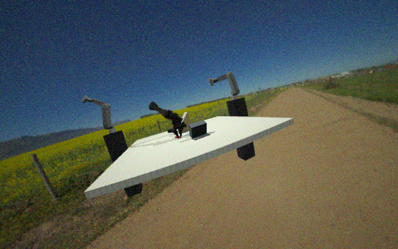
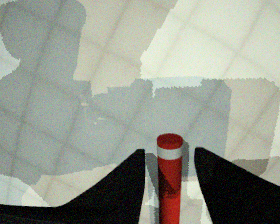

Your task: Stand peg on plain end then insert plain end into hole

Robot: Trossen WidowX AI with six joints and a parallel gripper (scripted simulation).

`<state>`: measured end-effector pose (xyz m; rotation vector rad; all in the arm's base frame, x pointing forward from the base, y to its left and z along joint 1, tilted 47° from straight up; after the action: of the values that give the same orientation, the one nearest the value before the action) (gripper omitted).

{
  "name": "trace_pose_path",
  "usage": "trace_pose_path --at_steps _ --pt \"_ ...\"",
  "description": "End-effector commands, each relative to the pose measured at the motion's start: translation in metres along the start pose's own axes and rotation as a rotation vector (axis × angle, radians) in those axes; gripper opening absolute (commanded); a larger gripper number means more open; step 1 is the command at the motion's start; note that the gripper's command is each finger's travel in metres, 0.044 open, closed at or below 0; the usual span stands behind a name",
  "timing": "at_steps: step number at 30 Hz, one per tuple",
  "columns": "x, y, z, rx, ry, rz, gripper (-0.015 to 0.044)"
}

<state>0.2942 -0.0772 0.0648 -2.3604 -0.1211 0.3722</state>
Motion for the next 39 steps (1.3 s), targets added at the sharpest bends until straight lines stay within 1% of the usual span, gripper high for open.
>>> trace_pose_path --at_steps 1,6,15,22,39 --pt "0.000 0.000 0.000 -0.003 -0.006 0.002 0.0110" --pt "0.000 0.000 0.000 -0.003 -0.006 0.002 0.0110" --pt "0.000 0.000 0.000 -0.003 -0.006 0.002 0.0051" --pt "-0.001 0.000 0.000 0.000 -0.004 -0.005 0.0051" --pt "-0.018 -0.009 -0.004 0.033 -0.002 -0.151 0.0051"
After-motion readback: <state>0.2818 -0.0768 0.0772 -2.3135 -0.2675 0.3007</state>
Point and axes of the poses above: the point midway between the two fingers, 35 mm back from their tips, its own y axis out along the fingers, its own z axis across the jaws, x = y × z, the point moved 8 cm from there along -y, back along the fingers, and after that the axes turned 12 degrees about y, right-handed, at the moved point
